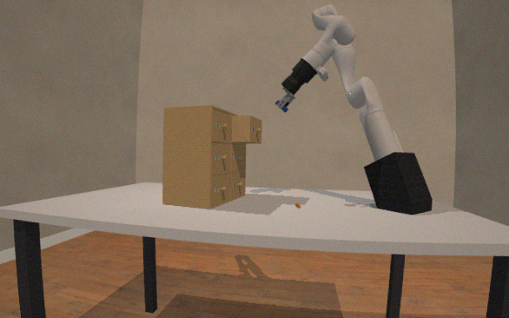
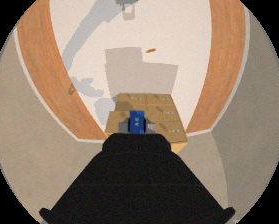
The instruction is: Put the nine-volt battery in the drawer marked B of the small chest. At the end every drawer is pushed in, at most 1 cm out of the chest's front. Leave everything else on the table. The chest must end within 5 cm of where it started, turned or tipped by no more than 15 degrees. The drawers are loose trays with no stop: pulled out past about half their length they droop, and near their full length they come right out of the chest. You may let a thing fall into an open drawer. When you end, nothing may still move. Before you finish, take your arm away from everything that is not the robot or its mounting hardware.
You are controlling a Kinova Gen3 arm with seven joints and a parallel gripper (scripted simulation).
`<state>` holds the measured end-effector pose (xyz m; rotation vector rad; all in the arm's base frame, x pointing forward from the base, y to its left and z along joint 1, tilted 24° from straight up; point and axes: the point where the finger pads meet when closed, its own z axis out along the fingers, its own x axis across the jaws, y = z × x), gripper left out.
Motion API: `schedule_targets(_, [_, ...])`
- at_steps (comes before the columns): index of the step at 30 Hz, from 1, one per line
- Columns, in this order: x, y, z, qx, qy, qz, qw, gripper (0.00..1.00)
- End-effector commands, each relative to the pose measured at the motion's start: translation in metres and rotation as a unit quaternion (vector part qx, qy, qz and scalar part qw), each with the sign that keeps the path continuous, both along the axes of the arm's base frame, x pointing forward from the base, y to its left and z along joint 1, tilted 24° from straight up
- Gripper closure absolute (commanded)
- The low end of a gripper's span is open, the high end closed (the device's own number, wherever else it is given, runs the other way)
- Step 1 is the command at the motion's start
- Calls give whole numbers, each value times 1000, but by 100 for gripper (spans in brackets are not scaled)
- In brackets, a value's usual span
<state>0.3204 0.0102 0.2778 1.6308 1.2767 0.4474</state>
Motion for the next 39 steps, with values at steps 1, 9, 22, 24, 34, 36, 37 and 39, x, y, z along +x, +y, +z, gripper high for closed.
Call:
schedule_targets(1, [-1, 1, -2, -5, 0, 4, 1000, 49])
schedule_targets(9, [-1, 1, -3, -8, -6, 7, 1000, 49])
schedule_targets(22, [-1, 1, -2, -10, -11, 8, 1000, 49])
schedule_targets(24, [-1, 1, -2, -10, -11, 8, 1000, 49])
schedule_targets(34, [0, 1, -2, -10, -11, 8, 1000, 49])
schedule_targets(36, [1, 1, -2, -10, -11, 8, 1000, 49])
schedule_targets(37, [2, 1, -2, -10, -11, 8, 1000, 49])
schedule_targets(39, [2, 1, -2, -10, -11, 8, 1000, 49])
